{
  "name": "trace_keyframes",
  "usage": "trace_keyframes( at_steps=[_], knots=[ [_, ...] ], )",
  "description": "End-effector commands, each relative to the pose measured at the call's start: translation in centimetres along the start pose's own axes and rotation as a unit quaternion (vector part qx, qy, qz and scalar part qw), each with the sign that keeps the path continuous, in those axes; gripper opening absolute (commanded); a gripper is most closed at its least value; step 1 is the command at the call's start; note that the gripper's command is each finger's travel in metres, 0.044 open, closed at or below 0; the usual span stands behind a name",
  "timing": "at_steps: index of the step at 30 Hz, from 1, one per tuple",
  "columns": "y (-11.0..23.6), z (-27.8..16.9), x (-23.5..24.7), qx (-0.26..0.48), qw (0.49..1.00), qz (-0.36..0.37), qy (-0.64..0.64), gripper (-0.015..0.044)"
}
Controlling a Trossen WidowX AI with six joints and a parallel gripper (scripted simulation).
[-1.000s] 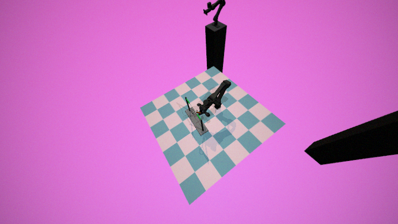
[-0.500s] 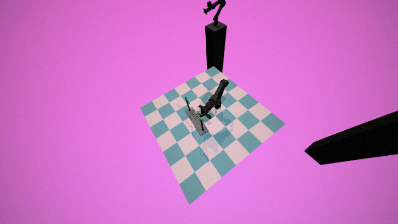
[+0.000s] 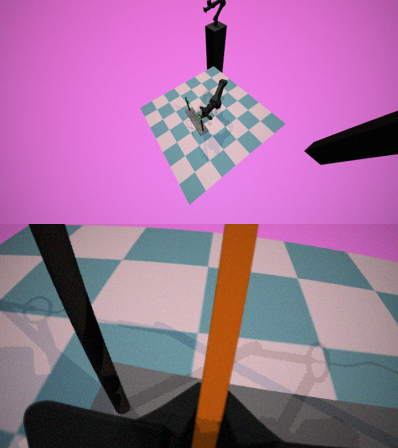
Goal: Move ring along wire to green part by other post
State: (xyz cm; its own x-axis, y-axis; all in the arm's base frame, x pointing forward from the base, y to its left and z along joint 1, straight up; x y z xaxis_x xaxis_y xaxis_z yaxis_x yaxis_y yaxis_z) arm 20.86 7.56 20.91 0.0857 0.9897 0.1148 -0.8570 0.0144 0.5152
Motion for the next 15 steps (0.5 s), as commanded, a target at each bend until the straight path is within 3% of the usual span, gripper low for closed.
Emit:
trace_keyframes(
  at_steps=[1, 15],
  knots=[
    [-0.1, -0.1, 0.5, -0.001, 1.0, -0.001, -0.002, -0.015],
    [-0.2, -0.3, 1.9, -0.003, 1.0, 0.002, -0.002, -0.015]
  ],
)
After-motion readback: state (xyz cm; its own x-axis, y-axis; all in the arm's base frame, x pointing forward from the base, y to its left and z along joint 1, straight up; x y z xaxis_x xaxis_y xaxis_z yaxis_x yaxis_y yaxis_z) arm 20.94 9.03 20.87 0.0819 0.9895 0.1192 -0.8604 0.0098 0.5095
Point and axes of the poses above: the point midway between the two fingers, 35 mm back from their tips, its own y axis back along the fingers, its own x axis across the jaws, z = x × y, the point moved 8 cm from there along y, back along the fingers, and after that the axes turned 6 degrees about -y, right-handed, at the moved point
